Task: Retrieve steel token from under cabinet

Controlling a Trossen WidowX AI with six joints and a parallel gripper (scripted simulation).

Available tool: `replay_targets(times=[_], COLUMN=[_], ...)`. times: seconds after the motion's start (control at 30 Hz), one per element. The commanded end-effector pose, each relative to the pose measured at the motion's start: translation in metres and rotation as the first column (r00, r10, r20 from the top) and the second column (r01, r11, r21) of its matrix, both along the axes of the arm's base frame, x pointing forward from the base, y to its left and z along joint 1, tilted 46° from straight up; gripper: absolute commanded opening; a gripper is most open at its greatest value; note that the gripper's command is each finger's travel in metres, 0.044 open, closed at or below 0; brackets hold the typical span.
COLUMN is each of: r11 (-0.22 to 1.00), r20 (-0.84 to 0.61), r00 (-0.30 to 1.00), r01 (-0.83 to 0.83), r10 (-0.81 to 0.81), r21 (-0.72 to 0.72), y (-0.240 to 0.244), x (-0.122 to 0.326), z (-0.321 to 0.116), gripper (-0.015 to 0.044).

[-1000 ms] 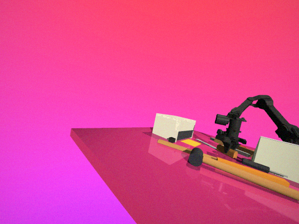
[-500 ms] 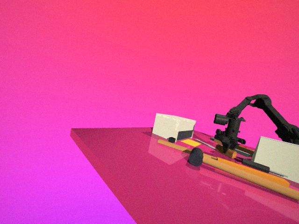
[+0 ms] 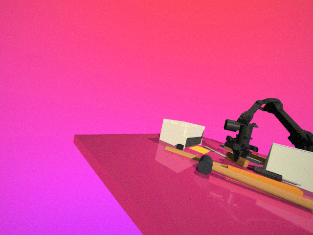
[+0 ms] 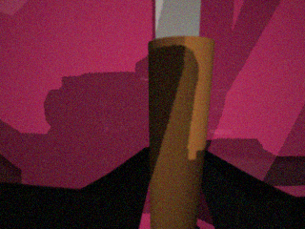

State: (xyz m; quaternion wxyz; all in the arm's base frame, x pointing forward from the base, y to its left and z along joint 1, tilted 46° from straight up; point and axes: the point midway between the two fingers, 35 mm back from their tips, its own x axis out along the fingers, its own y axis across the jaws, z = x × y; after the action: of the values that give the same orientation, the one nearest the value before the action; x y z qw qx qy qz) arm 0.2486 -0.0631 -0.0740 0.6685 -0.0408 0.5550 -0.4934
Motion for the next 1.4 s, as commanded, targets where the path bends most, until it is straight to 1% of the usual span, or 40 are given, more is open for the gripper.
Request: replay_targets(times=[0.0,1.37], r11=[1.000,1.000], r20=[0.001,0.001], r00=[1.000,1.000], r01=[-0.006,-0.006], r10=[0.006,0.006], r21=[0.001,0.003], y=[0.006,0.036], x=[0.001,-0.004], z=[-0.005,-0.034], gripper=[0.0000,0.0000])
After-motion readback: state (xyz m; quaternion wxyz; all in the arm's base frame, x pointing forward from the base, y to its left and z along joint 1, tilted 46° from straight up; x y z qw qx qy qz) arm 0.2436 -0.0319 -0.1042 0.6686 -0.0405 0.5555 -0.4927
